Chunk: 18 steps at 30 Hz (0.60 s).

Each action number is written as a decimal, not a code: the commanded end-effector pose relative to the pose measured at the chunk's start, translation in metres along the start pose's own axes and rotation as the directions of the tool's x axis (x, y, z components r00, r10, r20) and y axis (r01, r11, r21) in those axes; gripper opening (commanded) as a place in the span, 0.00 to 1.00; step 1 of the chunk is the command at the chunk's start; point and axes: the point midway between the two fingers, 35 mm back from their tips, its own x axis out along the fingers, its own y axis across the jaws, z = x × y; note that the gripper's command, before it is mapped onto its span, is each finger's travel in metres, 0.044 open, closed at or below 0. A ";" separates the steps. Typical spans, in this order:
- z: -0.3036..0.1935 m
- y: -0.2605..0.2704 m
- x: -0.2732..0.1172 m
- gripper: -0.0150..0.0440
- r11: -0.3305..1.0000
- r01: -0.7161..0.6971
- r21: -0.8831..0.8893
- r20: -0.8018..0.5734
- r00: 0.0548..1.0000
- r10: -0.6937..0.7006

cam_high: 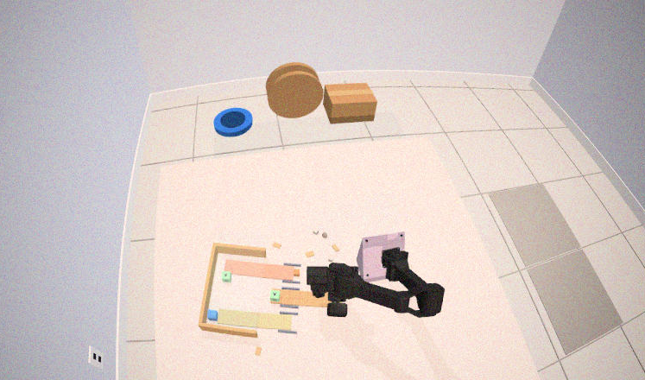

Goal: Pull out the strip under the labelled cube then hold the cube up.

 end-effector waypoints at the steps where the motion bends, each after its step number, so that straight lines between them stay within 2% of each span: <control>1: 0.005 -0.001 -0.022 0.25 1.000 0.006 0.000 -0.001 1.000 -0.006; 5: 0.004 -0.001 -0.038 0.25 1.000 0.003 0.004 -0.012 1.000 -0.003; 18: 0.060 0.005 -0.042 0.83 1.000 0.003 0.023 -0.010 1.000 -0.003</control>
